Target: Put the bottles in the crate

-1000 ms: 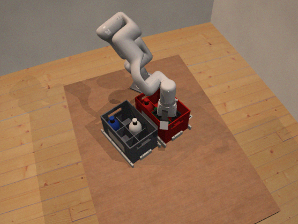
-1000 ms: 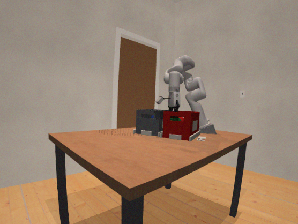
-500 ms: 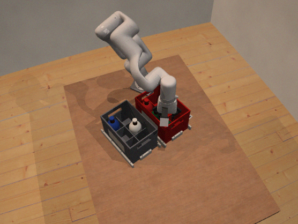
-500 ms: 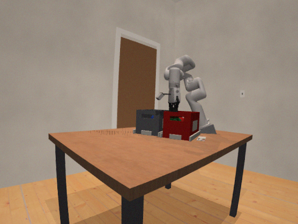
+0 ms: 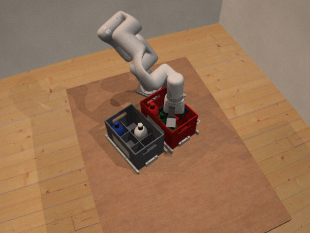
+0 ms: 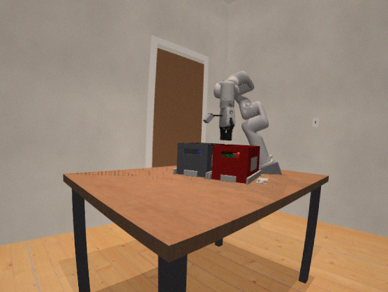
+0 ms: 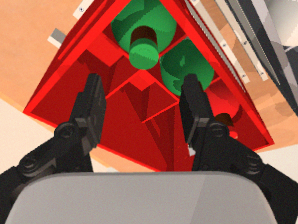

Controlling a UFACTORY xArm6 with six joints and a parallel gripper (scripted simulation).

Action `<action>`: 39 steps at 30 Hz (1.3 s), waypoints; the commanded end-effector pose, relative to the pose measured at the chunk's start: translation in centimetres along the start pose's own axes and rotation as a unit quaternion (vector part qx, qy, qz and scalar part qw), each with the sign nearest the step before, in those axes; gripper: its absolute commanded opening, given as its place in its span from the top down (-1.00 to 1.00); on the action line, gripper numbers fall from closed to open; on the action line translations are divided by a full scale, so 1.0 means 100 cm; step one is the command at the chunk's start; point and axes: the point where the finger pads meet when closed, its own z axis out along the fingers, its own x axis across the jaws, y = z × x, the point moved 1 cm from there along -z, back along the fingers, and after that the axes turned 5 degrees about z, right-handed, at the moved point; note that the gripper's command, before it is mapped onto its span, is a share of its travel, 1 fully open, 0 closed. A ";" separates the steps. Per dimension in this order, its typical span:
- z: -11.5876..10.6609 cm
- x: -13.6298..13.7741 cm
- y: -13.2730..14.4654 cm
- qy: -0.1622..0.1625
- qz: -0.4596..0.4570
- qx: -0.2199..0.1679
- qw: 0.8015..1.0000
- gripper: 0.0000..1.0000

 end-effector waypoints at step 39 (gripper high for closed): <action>-0.067 -0.078 0.086 -0.001 0.000 0.000 1.000 -0.29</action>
